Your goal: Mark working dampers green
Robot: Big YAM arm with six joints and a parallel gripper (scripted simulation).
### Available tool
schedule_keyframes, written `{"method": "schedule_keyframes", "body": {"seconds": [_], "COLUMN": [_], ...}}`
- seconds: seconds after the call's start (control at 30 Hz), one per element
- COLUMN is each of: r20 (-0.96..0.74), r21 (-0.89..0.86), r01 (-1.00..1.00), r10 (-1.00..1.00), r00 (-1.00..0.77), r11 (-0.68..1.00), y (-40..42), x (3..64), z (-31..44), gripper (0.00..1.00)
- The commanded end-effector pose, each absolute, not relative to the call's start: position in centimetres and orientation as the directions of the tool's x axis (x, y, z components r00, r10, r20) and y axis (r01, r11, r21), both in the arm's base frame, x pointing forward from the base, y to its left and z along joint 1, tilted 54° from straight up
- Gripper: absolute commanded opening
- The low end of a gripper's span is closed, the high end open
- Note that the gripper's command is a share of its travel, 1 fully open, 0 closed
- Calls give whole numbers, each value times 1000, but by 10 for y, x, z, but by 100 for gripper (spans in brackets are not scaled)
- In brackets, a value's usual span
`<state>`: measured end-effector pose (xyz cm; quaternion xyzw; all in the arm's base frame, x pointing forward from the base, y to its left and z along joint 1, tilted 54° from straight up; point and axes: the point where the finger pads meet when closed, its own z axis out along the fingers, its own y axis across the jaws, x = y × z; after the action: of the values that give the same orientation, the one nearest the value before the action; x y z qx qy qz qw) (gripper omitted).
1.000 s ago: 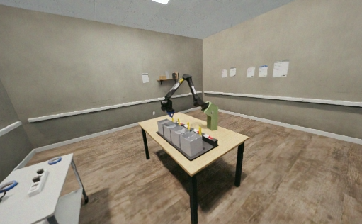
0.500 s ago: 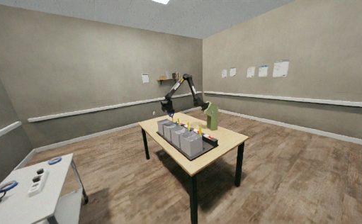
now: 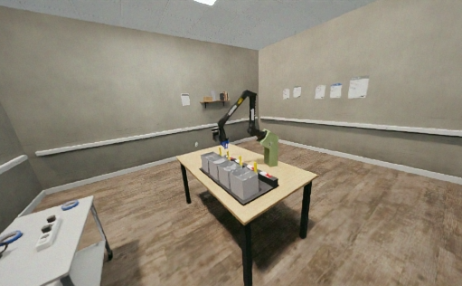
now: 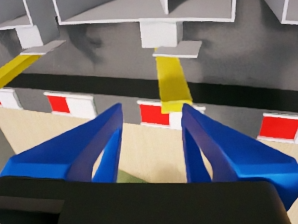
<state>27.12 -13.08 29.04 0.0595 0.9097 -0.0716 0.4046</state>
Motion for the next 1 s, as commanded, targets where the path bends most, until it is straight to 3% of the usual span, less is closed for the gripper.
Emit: {"method": "schedule_keyframes", "body": {"seconds": [0.0, 0.97], "r20": [-719, -746], "r21": [-128, -141], "r01": [92, 78], "r10": [-28, -54], "r00": [-695, -664], "r11": [988, 987], "y": [-149, -149], "x": [259, 264], "z": [276, 288], "gripper": [36, 36]}}
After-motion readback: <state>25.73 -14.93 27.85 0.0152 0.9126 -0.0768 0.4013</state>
